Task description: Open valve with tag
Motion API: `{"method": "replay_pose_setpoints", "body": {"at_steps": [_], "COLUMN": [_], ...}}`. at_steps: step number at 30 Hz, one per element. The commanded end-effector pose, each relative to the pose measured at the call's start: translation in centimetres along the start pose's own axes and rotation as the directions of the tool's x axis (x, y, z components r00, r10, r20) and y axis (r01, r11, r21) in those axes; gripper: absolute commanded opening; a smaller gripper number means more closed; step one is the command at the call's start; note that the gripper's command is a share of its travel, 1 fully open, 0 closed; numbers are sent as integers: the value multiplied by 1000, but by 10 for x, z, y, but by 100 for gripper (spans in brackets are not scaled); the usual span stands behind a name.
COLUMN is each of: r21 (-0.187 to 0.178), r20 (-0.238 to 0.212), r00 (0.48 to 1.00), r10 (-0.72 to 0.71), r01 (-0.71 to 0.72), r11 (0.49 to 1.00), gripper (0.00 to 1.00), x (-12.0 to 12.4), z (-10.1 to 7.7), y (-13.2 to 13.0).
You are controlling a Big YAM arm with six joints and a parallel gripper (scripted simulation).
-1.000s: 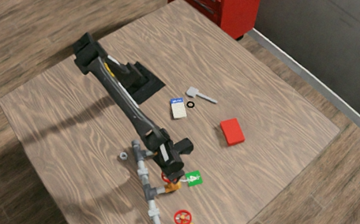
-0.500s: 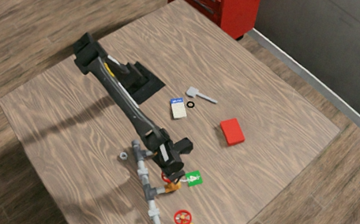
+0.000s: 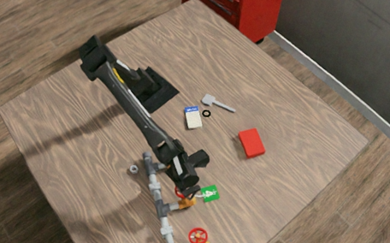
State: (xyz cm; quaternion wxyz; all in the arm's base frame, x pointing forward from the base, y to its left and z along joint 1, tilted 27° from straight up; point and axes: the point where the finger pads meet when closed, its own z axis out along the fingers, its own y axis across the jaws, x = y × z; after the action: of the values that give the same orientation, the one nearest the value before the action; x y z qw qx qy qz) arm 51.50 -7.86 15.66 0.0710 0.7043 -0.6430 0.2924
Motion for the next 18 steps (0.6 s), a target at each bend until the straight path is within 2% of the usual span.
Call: {"method": "replay_pose_setpoints", "body": {"at_steps": [1, 6, 10, 12, 15, 18], "r21": [27, 27, 25, 25, 17, 14], "r20": [0, 4, 8, 8, 8, 11], "r00": [997, 971, 900, 900, 798, 645], "r10": [76, 238, 435, 435, 602, 764], "r01": [-76, -238, -435, -435, -602, -764], "r11": [997, 971, 900, 900, 798, 645], "gripper": [100, 100, 100, 100, 100, 100], "x": [5, 5, 5, 5, 5, 5], "z": [-7, -7, -7, -7, -7, -7], "y": [-12, -12, -11, -11, -10, -9]}}
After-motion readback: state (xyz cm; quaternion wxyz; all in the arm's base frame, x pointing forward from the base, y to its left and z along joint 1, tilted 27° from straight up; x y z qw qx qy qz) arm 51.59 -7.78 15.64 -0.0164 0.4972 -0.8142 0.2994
